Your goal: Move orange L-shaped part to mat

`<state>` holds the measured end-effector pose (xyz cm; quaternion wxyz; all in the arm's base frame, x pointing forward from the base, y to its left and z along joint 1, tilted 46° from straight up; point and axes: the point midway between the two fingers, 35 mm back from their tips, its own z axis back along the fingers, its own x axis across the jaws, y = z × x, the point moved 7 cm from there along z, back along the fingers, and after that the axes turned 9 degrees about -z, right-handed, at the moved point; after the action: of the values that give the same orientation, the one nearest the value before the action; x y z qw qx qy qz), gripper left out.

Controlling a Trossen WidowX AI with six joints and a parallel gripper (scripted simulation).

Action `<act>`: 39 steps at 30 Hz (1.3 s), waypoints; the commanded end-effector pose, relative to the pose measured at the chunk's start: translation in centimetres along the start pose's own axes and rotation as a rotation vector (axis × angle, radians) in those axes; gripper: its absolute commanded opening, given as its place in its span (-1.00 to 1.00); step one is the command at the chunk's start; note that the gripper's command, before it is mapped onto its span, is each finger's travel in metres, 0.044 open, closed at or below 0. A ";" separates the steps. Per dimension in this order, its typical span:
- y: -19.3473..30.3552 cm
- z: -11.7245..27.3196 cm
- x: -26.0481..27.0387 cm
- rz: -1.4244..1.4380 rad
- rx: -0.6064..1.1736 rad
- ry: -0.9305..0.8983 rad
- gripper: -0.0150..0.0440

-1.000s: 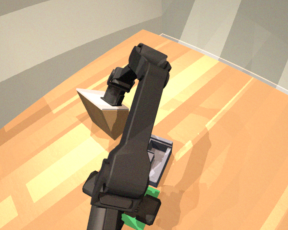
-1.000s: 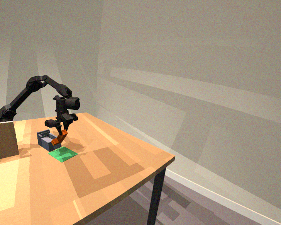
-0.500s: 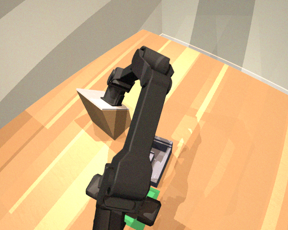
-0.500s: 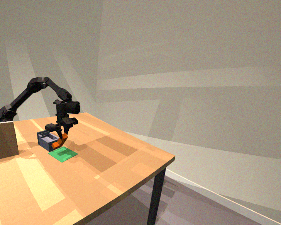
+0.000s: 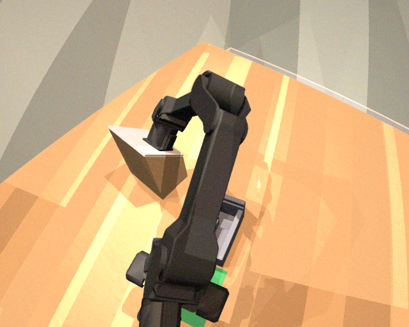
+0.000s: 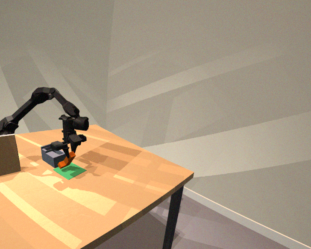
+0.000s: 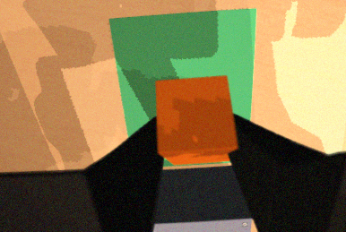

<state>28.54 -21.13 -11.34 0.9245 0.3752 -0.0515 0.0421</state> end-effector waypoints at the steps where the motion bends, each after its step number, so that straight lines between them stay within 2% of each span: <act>1: 0.1 -0.7 -0.1 -0.010 0.007 0.000 -0.49; 22: 0.1 -1.5 -0.1 -0.003 0.005 0.003 -0.49; 32: 0.1 -1.3 -0.1 -0.003 0.005 0.003 0.40; 37: -0.1 3.4 0.0 -0.008 0.003 0.002 0.84; 39: -0.1 5.9 -0.1 -0.010 0.004 0.001 0.86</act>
<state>28.19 -22.35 -9.87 0.9189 0.3912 -0.0345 0.0382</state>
